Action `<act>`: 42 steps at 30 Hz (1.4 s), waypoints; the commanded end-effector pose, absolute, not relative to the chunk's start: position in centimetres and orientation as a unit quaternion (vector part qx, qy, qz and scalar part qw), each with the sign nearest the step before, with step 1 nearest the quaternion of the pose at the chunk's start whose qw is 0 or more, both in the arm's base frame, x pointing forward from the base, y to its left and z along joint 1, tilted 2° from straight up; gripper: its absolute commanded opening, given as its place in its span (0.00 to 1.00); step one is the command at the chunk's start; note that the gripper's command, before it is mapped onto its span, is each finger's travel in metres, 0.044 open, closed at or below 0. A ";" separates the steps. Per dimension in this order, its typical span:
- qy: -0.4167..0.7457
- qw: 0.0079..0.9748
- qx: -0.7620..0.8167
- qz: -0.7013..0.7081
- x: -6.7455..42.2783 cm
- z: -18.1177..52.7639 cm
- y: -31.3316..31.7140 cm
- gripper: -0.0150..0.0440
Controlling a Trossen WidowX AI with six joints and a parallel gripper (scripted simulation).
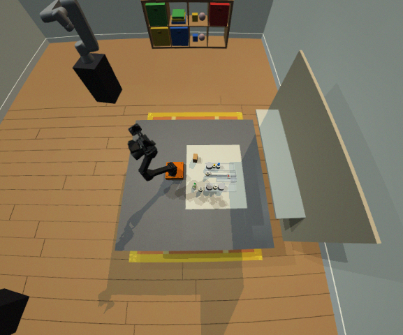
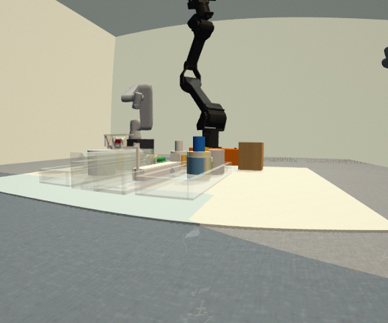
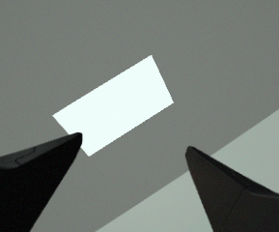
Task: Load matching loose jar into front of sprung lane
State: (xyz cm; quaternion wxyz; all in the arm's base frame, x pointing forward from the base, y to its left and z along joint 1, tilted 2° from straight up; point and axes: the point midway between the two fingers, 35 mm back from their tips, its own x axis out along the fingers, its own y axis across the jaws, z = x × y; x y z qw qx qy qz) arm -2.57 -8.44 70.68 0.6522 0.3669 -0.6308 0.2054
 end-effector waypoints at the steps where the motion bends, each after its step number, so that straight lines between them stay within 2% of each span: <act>1: -0.593 0.724 0.294 0.196 1.1 70.8 -3.3 1.00; 9: -0.477 0.854 0.134 0.159 11.3 67.9 5.1 1.00; 17: -0.327 0.939 -0.005 0.111 22.2 61.4 8.9 1.00; 27: -0.173 0.978 -0.097 0.066 31.2 53.5 8.2 1.00; 35: 0.040 0.984 -0.170 0.040 38.1 42.1 5.0 1.00; 42: 0.237 0.951 -0.196 0.025 40.3 31.4 0.3 1.00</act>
